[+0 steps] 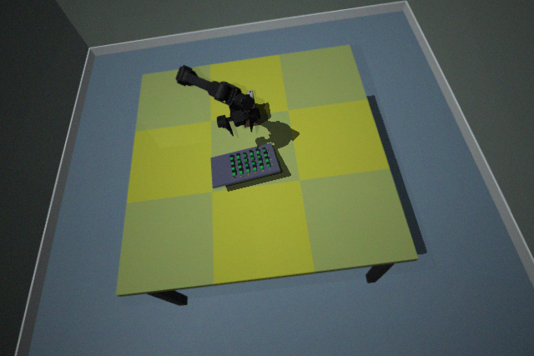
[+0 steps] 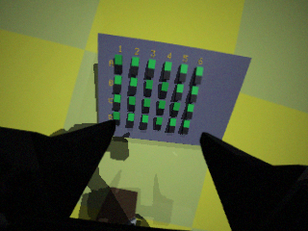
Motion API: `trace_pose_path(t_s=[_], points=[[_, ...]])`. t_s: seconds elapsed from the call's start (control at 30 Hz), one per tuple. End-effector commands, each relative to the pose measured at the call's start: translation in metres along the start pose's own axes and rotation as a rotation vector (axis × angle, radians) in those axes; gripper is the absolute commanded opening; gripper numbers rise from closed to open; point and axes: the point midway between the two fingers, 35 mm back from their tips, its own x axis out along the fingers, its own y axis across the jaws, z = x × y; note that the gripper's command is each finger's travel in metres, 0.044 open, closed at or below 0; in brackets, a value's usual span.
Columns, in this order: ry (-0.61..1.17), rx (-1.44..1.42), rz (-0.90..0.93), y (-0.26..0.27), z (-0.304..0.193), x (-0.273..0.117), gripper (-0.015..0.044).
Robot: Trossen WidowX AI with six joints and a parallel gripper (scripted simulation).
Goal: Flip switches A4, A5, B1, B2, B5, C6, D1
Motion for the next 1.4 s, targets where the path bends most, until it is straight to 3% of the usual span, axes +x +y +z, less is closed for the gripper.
trace_pose_path(t_s=[0.0, 0.27, 0.47, 0.57, 1.37], points=[[0.001, 0.000, 0.001, 0.000, 0.001, 0.002, 0.0374], [0.013, 0.004, 0.023, -0.014, 0.041, 0.092, 0.0164], [0.006, 0.000, 0.022, -0.017, 0.043, 0.108, 0.0006], [-0.013, 0.000, 0.020, -0.017, 0.042, 0.133, 0.0000], [-0.015, 0.000, 0.019, -0.017, 0.042, 0.159, 0.0000]])
